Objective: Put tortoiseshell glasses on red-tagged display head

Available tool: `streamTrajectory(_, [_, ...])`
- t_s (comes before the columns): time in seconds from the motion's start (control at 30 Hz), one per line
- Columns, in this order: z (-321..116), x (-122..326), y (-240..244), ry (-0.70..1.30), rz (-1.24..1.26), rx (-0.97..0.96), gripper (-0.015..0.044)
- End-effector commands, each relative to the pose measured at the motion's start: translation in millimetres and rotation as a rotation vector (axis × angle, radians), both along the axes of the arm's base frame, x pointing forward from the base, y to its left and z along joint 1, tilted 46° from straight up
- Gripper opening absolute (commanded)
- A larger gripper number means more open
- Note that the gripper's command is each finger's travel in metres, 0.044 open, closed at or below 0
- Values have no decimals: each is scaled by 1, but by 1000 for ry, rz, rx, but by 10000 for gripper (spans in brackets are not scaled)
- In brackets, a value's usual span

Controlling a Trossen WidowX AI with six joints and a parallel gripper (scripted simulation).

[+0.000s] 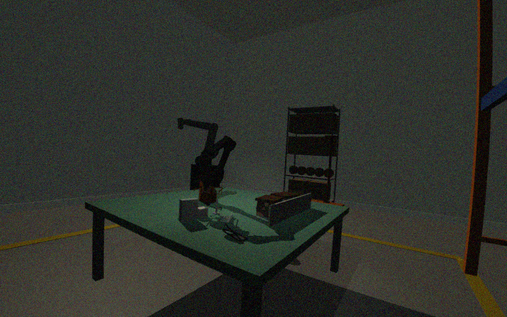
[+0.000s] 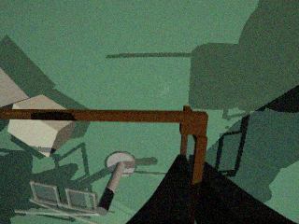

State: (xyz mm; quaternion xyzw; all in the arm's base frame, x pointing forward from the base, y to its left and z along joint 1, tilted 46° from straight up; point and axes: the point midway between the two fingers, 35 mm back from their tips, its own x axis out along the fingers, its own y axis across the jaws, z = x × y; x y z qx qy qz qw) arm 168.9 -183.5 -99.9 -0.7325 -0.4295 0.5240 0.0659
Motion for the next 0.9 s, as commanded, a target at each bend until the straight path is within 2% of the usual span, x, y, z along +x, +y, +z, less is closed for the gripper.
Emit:
streamTrajectory(0.0, [8,3,-2,-9,4,-17,0])
streamTrajectory(0.87, [113,42,8,-174,-23,-211,0])
